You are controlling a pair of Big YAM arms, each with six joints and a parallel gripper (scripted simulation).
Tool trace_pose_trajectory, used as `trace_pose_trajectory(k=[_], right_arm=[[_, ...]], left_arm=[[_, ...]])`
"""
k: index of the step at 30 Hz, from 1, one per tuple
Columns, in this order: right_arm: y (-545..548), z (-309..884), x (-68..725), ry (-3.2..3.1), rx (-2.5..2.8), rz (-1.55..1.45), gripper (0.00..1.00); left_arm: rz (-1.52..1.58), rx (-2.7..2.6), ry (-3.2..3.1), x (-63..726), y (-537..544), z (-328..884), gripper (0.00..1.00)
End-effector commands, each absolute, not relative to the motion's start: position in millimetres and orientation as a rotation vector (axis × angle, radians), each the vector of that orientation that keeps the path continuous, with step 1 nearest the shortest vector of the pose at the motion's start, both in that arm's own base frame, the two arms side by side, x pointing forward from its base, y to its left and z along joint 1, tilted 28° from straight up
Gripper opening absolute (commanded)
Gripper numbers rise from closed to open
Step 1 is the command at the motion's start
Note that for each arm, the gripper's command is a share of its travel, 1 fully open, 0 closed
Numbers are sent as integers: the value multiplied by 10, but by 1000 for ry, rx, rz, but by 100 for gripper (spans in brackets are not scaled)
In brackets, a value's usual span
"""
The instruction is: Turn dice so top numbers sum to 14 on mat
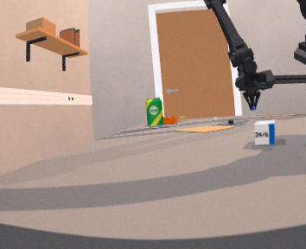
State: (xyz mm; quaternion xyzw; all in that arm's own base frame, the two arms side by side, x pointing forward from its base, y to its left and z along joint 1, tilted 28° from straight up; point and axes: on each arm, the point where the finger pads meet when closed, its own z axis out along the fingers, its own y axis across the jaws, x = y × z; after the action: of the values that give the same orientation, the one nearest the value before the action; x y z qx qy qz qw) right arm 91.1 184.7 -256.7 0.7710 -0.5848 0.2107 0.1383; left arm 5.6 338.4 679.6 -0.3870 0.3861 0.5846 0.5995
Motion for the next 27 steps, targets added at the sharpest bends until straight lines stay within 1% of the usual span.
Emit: trace_pose_trajectory(k=[1,11,23,27], right_arm=[[2138,-2270,881,-1730,2254,603,11],[2389,-2029,876,-1757,2261,591,11],[2315,-2115,902,-1752,2225,606,11],[2501,-2182,1019,-1811,2188,617,11]], left_arm=[[1388,-854,860,30,3217,6967,100],[1388,-854,860,30,3217,6967,100],[1388,-854,860,30,3217,6967,100],[1388,-854,860,30,3217,6967,100]])
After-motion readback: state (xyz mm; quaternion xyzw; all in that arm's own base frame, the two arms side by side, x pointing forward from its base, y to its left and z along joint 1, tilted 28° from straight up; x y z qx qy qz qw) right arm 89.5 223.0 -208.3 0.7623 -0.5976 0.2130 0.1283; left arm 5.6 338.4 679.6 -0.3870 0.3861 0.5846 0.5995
